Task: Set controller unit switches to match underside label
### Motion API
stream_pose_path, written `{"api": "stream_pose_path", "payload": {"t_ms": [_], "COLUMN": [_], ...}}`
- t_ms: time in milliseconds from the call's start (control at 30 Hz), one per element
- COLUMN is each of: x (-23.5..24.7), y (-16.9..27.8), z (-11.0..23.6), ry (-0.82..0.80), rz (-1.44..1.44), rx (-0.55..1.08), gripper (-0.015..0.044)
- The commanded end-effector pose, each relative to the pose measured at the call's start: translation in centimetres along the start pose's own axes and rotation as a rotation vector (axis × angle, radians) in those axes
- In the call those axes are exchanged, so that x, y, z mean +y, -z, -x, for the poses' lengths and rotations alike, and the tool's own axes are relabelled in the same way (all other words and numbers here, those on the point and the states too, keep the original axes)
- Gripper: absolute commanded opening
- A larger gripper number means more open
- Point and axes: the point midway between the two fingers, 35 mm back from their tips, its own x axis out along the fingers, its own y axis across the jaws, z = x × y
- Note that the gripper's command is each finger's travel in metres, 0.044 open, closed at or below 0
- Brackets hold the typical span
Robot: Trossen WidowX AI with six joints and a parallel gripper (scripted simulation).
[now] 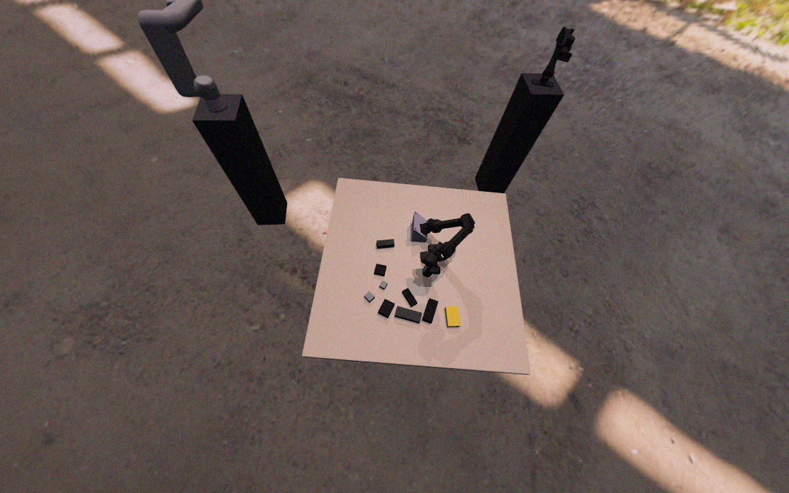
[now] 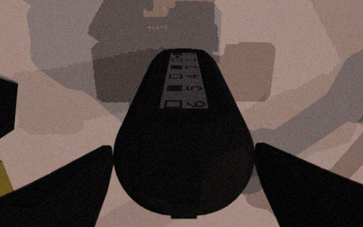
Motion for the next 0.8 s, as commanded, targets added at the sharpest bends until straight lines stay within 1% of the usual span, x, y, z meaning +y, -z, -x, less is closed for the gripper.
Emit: {"api": "stream_pose_path", "payload": {"t_ms": [0, 767], "x": [0.0, 0.0], "y": [-0.6, -2.5], "z": [-0.3, -0.4], "ry": [0.014, 0.014], "rz": [0.004, 0.004], "rx": [-0.004, -0.005], "gripper": [0.0338, 0.0338]}}
